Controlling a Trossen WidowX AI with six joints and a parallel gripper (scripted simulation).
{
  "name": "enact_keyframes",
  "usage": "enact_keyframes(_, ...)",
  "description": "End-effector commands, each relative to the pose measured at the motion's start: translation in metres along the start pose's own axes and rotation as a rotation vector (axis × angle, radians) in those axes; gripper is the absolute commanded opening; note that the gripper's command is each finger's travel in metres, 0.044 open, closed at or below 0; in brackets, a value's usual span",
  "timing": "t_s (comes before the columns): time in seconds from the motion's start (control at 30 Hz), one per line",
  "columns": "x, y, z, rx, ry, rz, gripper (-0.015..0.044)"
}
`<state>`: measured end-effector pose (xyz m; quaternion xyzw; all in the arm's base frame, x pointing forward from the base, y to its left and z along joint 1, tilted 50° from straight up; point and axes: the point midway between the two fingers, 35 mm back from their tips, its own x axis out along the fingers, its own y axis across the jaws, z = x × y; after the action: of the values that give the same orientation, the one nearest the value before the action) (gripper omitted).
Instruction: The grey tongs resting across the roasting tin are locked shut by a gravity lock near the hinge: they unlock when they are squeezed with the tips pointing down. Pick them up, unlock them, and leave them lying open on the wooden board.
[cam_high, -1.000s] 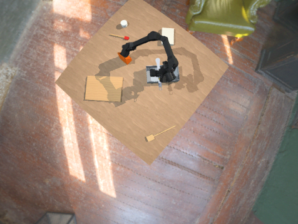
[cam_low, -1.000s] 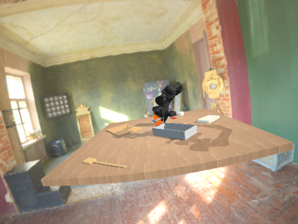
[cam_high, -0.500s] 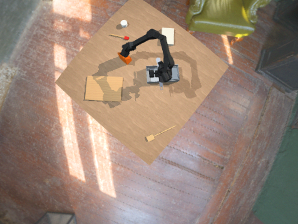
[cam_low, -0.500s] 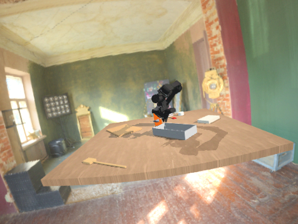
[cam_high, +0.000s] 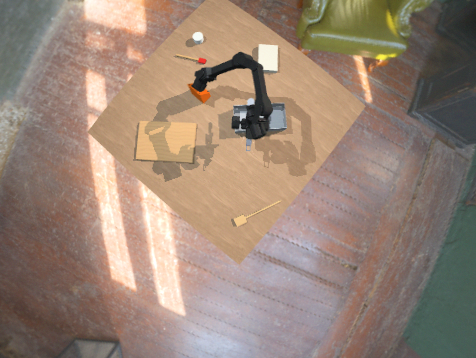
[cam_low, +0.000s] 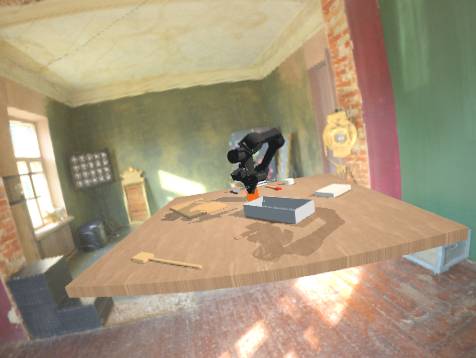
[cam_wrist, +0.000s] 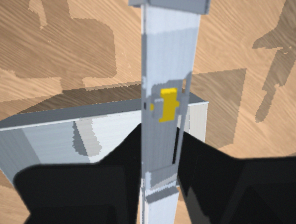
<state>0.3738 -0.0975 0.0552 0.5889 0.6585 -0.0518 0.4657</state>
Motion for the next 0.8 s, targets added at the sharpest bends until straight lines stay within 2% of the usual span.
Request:
enact_keyframes(0.0, -0.01, -0.02, 0.023, 0.091, -0.013, -0.003, -0.015)
enact_keyframes(0.77, -0.038, -0.163, 0.116, 0.564, -0.011, -0.003, -0.015)
